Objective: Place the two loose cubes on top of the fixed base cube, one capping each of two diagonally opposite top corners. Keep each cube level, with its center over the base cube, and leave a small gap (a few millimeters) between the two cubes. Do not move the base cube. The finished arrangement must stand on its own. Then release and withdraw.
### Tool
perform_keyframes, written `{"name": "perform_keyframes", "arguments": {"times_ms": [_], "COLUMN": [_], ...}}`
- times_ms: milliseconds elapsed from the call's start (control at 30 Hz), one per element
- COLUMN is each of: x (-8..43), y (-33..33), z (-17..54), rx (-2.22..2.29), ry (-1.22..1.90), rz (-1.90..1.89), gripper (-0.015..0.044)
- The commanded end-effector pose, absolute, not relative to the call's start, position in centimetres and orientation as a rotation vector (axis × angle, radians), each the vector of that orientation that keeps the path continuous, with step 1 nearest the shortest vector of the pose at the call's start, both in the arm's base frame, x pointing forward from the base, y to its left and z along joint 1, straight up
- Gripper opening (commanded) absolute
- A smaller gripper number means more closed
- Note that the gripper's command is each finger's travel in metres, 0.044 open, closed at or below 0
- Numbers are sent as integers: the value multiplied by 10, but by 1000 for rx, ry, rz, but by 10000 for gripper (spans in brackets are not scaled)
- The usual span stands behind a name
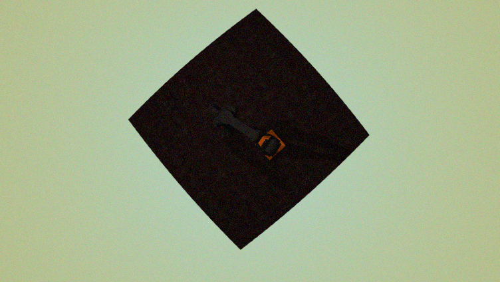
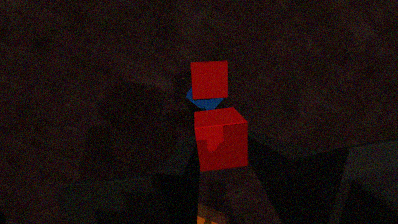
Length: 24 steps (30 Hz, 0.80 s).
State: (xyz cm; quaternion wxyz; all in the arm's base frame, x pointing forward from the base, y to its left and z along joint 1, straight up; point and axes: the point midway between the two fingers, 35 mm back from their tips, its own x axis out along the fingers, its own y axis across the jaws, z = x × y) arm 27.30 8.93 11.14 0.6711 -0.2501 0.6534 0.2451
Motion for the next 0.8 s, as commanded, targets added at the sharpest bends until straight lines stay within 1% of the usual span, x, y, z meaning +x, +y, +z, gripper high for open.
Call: {"name": "perform_keyframes", "arguments": {"times_ms": [0, 433, 767], "x": [271, 271, 273], "y": [89, 89, 89], "z": [100, 91, 69], "rx": [-567, -568, -566], "ry": [1476, 1476, 1476], "rz": [561, 562, 560], "gripper": [105, 105, 105]}}
